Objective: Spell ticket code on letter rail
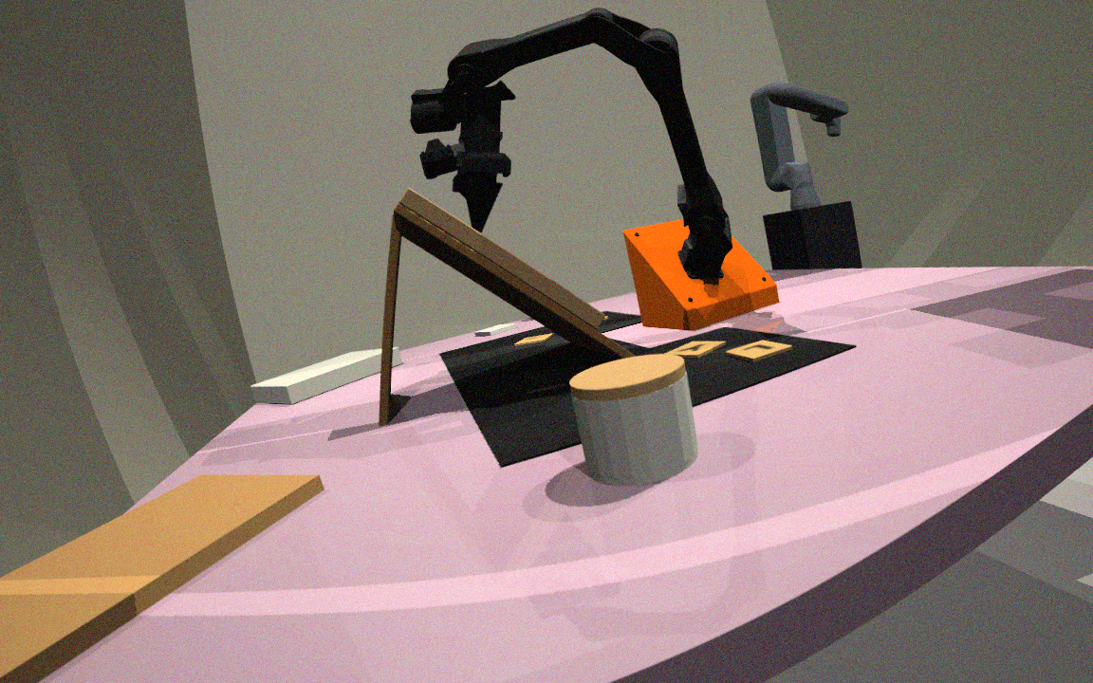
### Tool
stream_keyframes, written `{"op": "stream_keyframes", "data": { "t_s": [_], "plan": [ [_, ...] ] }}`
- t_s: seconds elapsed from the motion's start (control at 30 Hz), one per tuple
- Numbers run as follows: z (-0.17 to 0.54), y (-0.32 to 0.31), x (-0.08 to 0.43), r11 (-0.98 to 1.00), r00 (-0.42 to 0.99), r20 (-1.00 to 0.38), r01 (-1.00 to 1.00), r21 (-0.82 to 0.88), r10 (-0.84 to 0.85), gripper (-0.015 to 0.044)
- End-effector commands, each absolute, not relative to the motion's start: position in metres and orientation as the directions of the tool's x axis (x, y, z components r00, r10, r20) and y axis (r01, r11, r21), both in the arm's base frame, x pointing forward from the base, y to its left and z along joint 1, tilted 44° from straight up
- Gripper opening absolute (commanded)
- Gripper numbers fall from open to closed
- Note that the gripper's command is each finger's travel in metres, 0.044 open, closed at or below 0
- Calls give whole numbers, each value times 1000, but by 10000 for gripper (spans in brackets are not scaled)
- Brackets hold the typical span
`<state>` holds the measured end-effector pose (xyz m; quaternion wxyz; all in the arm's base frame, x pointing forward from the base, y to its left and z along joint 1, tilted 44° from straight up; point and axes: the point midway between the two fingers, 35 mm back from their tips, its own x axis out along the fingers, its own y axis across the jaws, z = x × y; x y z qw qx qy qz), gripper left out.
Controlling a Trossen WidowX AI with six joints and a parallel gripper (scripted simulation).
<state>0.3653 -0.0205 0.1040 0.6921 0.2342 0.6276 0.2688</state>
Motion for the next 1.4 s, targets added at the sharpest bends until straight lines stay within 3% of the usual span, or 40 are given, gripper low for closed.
{"op": "stream_keyframes", "data": {
  "t_s": [0.0, 1.37],
  "plan": [
    [99, -20, 364, 724, -77, -731, -99, 683, 678, 0],
    [91, -9, 373, 724, -76, -730, -100, 683, 679, 0]
  ]
}}
